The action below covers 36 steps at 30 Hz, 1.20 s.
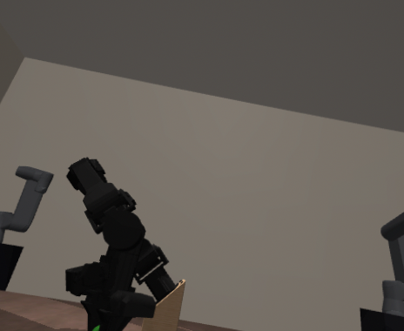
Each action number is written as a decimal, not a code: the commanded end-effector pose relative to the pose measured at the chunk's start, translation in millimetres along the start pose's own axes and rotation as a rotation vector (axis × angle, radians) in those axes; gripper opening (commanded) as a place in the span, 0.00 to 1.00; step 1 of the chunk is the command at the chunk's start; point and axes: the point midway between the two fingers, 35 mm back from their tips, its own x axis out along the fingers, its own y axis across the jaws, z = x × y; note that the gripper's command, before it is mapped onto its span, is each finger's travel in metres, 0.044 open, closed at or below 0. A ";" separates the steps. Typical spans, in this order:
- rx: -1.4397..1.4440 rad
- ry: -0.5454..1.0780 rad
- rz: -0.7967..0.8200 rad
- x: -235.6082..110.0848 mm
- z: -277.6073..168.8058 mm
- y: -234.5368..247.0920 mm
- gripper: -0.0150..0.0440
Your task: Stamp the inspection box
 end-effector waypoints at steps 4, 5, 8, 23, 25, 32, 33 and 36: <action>-0.005 -0.002 -0.004 2.0 -0.9 -0.9 0.25; -0.005 -0.002 -0.004 2.0 -0.9 -0.9 0.25; -0.005 -0.002 -0.004 2.0 -0.9 -0.9 0.25; -0.005 -0.002 -0.004 2.0 -0.9 -0.9 0.25; -0.005 -0.002 -0.004 1.7 -0.9 -0.9 0.25; -0.005 -0.001 -0.004 -1.6 -0.9 -0.8 0.25; -0.005 -0.001 -0.004 -2.1 -0.8 -0.8 0.25; -0.005 -0.001 -0.004 -3.5 -0.8 -0.8 0.25</action>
